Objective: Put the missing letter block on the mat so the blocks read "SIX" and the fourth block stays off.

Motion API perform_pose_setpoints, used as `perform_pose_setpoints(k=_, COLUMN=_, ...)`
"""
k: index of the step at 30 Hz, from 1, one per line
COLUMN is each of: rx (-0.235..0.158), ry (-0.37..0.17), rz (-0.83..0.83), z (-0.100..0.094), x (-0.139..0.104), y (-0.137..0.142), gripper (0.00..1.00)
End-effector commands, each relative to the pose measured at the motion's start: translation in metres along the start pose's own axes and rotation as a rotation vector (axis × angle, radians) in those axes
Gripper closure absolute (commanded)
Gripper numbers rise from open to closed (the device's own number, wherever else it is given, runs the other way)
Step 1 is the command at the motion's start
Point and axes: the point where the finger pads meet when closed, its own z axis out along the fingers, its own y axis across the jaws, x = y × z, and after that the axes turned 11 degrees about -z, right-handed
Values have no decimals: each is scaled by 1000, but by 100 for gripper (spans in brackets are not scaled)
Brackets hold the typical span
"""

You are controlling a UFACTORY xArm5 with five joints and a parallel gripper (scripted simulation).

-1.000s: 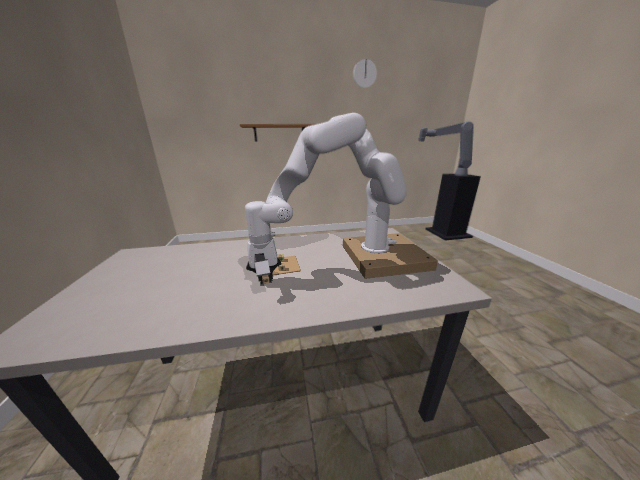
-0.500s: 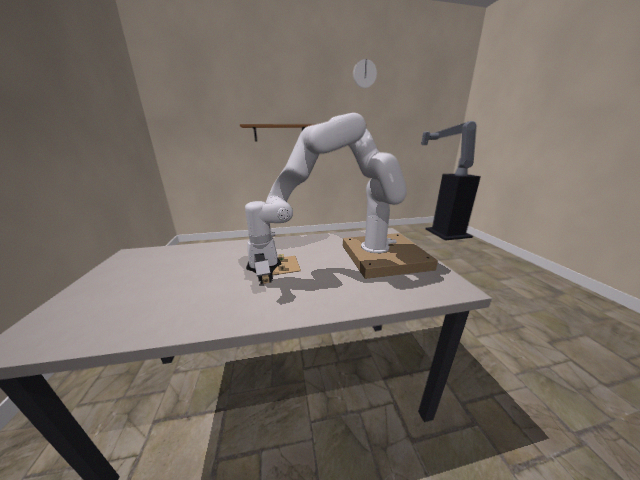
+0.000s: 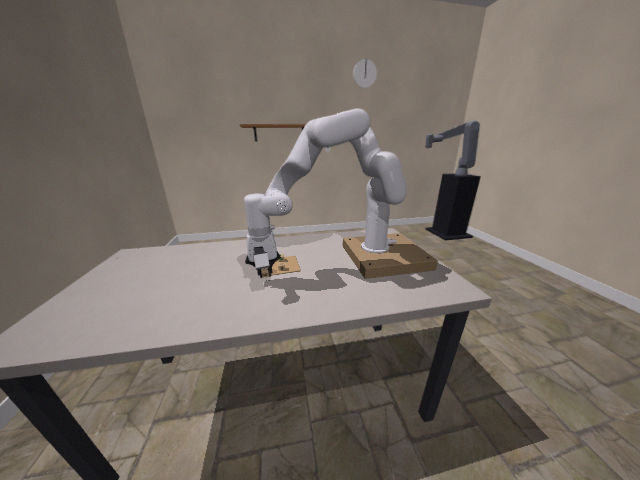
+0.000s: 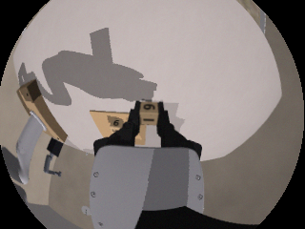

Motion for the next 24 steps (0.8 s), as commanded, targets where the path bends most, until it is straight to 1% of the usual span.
perform_pose_setpoints(k=1, rx=-5, ry=0, rz=0, z=-26, x=0, y=2, gripper=79)
perform_pose_setpoints(k=5, rx=-5, ry=0, rz=0, z=-55, x=0, y=2, gripper=79)
perform_pose_setpoints(k=9, rx=-5, ry=0, rz=0, z=-71, x=0, y=2, gripper=79)
perform_pose_setpoints(k=12, rx=-5, ry=0, rz=0, z=-75, x=0, y=2, gripper=79)
perform_pose_setpoints(k=24, rx=-5, ry=0, rz=3, z=-75, x=0, y=1, gripper=79)
